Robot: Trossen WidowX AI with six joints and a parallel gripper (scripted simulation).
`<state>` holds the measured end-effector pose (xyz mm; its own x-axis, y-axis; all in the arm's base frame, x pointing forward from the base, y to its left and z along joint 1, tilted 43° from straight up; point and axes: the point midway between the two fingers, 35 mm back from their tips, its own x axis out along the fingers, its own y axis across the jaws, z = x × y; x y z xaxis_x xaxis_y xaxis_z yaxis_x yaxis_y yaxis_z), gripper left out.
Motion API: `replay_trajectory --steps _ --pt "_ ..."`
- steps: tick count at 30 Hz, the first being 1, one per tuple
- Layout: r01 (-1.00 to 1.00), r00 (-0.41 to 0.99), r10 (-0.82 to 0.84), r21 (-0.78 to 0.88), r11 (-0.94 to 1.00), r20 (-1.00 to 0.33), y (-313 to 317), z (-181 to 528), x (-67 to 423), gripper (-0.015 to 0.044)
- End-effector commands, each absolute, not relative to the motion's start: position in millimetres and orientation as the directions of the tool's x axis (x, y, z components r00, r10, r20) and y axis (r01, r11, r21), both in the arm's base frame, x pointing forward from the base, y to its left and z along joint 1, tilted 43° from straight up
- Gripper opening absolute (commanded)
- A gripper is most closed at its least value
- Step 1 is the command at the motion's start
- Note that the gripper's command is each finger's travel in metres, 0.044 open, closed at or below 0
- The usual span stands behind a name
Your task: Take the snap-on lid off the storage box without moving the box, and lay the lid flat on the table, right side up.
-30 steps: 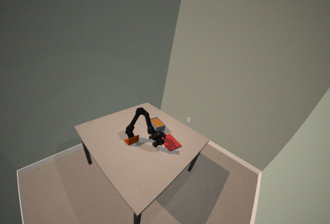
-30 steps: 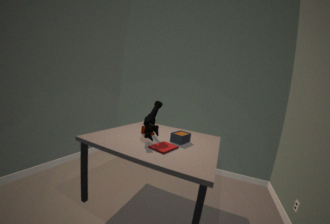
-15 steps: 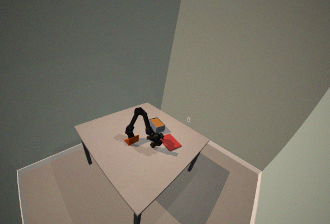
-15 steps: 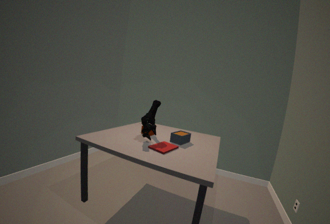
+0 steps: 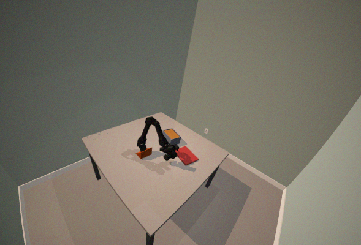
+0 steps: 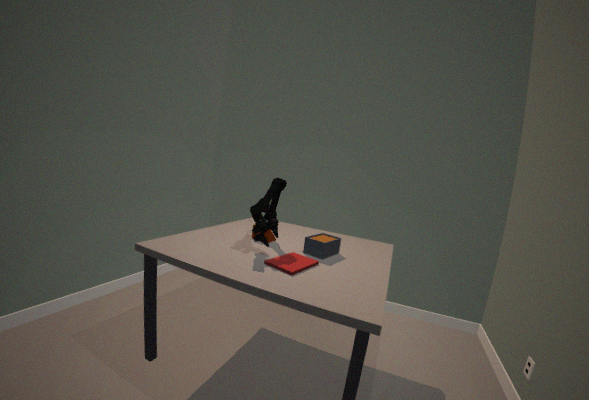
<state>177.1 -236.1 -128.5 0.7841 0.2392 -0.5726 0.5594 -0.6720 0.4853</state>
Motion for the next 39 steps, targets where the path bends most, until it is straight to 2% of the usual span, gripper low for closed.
replay_trajectory --steps 1,27,39 --pt "0.558 0.786 0.230 0.498 -0.664 -0.573 -244 -121 175 0.0440" --pt "0.559 0.785 0.230 0.497 -0.664 -0.575 -272 -83 153 0.0440" --pt "0.559 0.785 0.230 0.497 -0.664 -0.575 -266 -87 155 0.0440"
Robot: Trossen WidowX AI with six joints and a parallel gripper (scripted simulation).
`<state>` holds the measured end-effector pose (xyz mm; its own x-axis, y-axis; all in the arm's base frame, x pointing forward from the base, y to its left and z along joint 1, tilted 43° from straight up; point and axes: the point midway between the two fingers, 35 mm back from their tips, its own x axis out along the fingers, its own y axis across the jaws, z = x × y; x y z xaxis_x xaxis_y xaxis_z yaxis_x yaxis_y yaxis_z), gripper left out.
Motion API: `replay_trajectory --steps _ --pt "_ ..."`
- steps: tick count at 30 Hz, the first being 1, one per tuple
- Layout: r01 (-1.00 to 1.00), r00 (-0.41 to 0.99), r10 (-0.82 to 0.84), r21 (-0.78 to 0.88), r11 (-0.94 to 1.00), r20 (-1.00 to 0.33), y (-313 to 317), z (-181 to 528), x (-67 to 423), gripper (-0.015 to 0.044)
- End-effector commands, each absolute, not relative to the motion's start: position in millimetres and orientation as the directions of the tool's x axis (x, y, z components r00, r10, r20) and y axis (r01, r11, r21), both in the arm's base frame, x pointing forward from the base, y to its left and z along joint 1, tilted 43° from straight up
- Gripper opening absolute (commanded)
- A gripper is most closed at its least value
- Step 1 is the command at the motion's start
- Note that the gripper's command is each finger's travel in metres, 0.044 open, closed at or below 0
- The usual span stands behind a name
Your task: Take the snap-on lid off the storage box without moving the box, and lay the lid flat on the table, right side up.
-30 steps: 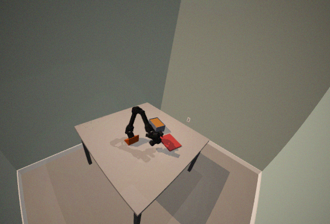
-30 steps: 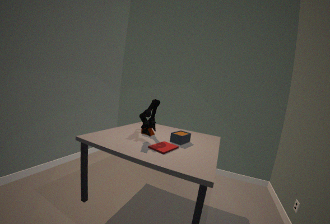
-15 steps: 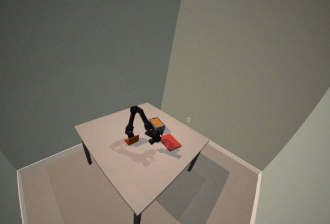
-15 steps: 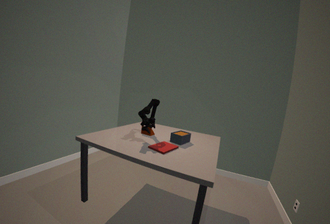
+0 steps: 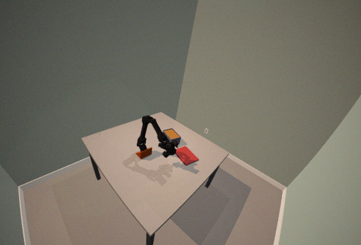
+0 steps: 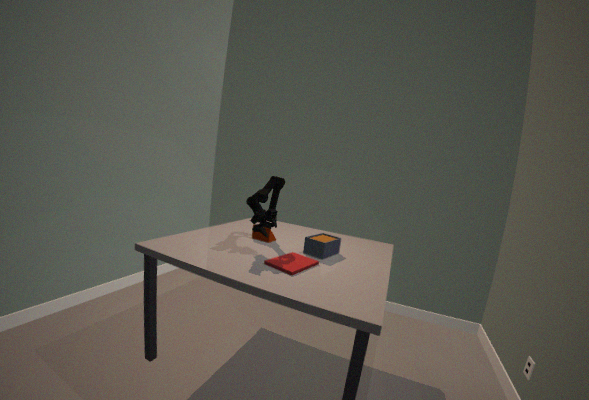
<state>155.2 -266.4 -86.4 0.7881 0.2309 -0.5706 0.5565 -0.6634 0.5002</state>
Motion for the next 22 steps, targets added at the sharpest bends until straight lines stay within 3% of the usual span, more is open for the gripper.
replay_trajectory --steps 1,19,22 --pt "0.559 0.785 0.230 0.497 -0.664 -0.575 -266.2 -86.8 154.9 0.0440" --pt "0.559 0.785 0.230 0.497 -0.664 -0.575 -266.2 -86.8 154.9 0.0440" --pt "0.559 0.785 0.230 0.497 -0.664 -0.575 -266.2 -86.8 154.9 0.0361"
